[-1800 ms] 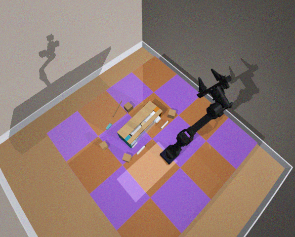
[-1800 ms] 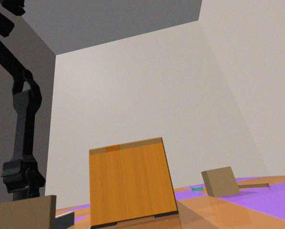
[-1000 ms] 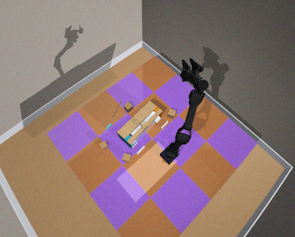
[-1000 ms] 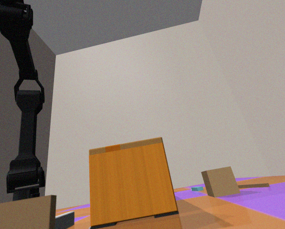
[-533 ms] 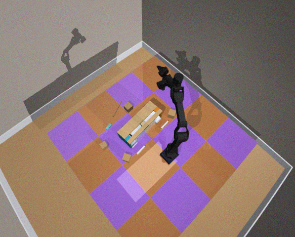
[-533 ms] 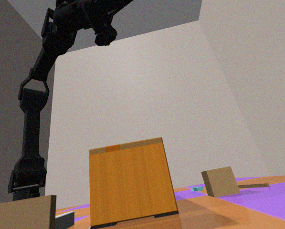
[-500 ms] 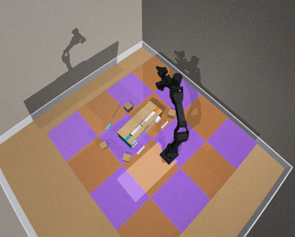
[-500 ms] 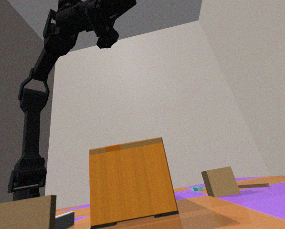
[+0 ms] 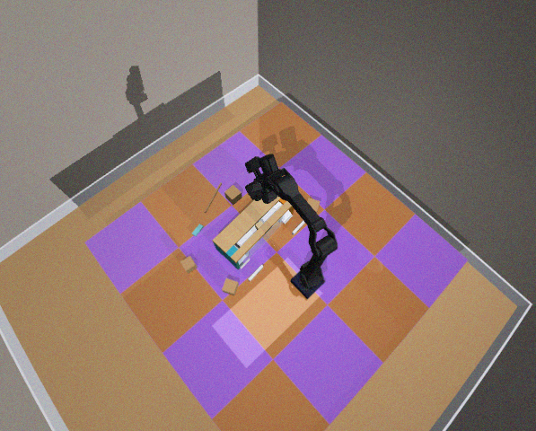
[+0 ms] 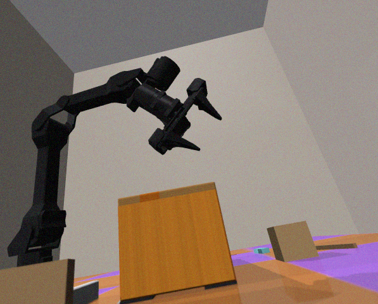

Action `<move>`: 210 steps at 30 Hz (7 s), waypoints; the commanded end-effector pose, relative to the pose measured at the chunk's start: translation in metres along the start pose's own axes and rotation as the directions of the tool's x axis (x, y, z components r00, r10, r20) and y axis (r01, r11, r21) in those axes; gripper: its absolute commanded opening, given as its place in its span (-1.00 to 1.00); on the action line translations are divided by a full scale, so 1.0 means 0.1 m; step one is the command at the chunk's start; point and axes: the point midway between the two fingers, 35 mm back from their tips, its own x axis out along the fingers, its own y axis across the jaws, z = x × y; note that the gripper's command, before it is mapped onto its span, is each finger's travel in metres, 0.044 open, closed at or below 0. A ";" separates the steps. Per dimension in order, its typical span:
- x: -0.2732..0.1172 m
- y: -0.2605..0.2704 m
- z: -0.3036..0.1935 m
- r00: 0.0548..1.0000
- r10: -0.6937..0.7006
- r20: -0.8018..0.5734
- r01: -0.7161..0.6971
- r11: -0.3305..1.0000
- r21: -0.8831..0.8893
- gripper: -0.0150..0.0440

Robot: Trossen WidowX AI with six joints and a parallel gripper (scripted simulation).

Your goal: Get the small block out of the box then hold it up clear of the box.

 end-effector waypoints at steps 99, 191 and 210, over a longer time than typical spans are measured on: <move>0.15 2.30 0.45 0.688 0.615 -0.386 -0.699 0.704 -0.124 0.86; -0.49 1.84 -0.96 0.847 0.508 -0.159 0.516 -0.709 0.481 0.47; -0.62 1.89 -1.02 0.909 0.412 -0.057 0.250 -0.652 -0.716 0.47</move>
